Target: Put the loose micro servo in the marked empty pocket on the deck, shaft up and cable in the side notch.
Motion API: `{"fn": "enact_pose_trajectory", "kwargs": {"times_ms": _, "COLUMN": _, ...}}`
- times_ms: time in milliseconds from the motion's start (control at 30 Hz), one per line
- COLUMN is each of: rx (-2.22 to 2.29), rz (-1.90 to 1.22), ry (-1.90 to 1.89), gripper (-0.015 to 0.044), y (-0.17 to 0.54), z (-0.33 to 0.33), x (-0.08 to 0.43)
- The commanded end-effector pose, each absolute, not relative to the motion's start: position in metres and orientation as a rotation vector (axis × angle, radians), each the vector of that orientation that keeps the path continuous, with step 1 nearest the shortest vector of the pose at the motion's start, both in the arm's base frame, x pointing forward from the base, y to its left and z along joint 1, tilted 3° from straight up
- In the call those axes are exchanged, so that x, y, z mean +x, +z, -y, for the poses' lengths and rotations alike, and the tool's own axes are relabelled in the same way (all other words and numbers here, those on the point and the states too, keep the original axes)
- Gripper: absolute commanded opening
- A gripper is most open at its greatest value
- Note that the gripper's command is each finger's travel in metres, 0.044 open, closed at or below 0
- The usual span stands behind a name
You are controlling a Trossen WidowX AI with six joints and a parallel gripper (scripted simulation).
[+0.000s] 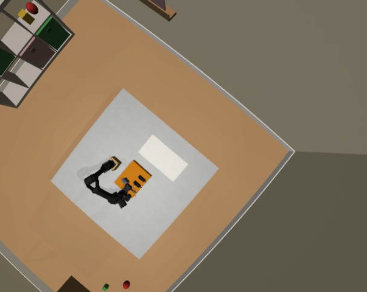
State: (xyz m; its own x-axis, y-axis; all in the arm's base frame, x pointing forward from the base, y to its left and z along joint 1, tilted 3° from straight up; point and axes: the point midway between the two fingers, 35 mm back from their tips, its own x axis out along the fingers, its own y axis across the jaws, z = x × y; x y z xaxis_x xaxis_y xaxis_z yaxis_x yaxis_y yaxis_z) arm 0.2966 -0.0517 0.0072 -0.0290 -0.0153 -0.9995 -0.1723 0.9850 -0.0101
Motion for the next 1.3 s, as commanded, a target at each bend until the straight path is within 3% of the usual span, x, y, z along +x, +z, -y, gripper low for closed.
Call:
{"fn": "enact_pose_trajectory", "kwargs": {"times_ms": 0, "rx": -0.136, "rz": -1.603, "ry": 0.129, "gripper": 0.0, "y": 0.002, "z": 0.049, "x": 0.295}}
{"fn": "enact_pose_trajectory", "kwargs": {"times_ms": 1267, "rx": -0.133, "rz": -1.603, "ry": 0.133, "gripper": 0.0, "y": 0.002, "z": -0.012, "x": 0.287}}
